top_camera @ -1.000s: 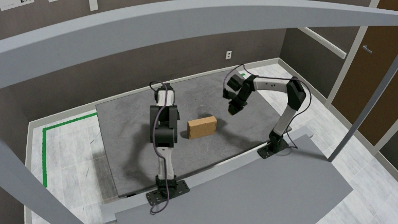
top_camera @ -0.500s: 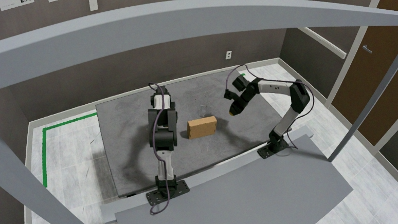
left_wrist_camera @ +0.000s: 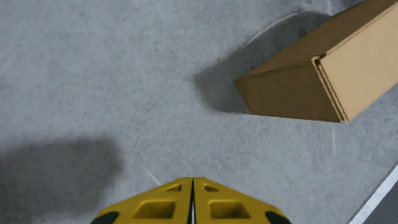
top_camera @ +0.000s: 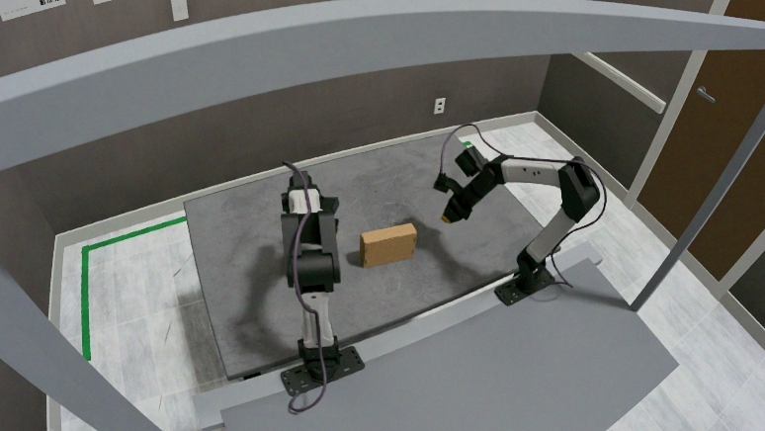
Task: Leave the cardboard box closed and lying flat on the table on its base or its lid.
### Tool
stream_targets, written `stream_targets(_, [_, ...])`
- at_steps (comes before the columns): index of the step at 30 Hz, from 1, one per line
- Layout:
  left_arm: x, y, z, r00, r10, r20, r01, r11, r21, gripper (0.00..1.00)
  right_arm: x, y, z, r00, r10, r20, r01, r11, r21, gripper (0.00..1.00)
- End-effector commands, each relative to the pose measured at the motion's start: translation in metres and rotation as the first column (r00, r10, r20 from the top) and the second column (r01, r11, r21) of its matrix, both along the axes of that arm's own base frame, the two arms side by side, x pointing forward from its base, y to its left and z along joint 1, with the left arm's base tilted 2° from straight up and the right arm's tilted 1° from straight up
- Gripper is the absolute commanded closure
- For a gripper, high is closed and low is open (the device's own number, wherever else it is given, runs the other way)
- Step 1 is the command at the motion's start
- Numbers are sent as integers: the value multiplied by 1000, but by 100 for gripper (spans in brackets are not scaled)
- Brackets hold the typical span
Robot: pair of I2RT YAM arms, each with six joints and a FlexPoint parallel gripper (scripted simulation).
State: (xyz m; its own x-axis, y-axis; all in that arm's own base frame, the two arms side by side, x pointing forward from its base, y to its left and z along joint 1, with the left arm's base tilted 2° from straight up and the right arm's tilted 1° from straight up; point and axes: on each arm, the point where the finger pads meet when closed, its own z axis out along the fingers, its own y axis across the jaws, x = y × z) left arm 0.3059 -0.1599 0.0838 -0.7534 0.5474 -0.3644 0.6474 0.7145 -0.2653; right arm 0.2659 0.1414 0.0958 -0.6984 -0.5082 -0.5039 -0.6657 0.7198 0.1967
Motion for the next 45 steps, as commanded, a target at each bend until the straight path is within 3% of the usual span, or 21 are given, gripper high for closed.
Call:
stream_targets(1, [4, -2, 3, 996, -70, 63, 74, 996, -59, 100, 4, 4, 10, 993, 75, 86, -81, 995, 59, 100])
stream_targets(12, [3, -2, -5, 977, -183, 108, 196, 972, -126, 100, 3, 4, 0, 973, 185, 138, -201, 973, 112, 100])
stream_targets(13, [9, -3, 1, 971, -194, 138, 213, 968, -134, 100, 13, 5, 13, 963, 195, 185, -219, 969, 115, 100])
stream_targets(15, [2, -2, -6, 967, -218, 130, 237, 960, -149, 100, 2, 3, -1, 962, 219, 165, -241, 962, 128, 100])
stream_targets(30, [11, -3, 7, 894, -356, 271, 418, 881, -223, 100, 5, 4, 7, 883, 351, 310, -418, 890, 181, 100])
stream_targets(45, [9, -2, 5, 786, -472, 398, 594, 755, -278, 100, 9, 4, 11, 758, 460, 462, -596, 777, 203, 100])
